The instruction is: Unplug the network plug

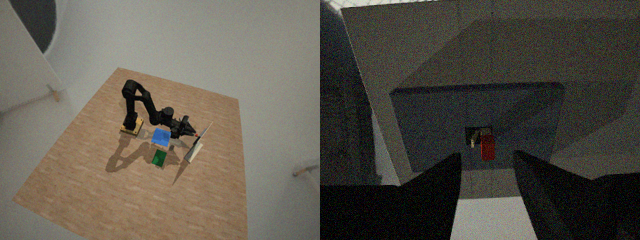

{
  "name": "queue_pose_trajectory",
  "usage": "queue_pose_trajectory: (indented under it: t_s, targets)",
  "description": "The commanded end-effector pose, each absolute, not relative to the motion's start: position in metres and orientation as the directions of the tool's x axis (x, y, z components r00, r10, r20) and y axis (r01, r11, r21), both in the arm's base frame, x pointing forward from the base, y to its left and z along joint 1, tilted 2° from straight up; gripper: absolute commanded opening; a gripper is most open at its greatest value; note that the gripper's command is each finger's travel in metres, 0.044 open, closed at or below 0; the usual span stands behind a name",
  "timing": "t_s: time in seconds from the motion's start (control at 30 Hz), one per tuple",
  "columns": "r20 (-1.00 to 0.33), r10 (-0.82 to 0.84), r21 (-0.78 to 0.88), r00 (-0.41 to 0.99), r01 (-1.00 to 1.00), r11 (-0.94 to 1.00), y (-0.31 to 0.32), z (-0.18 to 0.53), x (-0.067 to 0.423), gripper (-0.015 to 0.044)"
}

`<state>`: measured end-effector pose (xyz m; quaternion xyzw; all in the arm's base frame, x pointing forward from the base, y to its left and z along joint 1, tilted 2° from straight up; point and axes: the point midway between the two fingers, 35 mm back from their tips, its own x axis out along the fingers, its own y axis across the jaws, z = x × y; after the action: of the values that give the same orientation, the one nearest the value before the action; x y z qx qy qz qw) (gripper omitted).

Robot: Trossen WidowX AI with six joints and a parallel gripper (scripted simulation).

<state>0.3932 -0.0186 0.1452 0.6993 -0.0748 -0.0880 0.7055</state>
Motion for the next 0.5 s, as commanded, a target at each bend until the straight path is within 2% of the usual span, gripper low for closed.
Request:
queue_pose_trajectory:
  t_s: [0.0, 0.3, 0.47]
  targets:
    - [-0.014, -0.225, 1.000, 0.974, 0.017, 0.011, -0.0216, 0.1465, 0.4012, 0.0156]
    - [-0.013, -0.225, 1.000, 0.974, 0.016, 0.011, -0.0276, 0.1461, 0.4101, 0.0156]
    - [-0.013, -0.225, 1.000, 0.974, 0.016, 0.011, -0.0276, 0.1461, 0.4101, 0.0123]
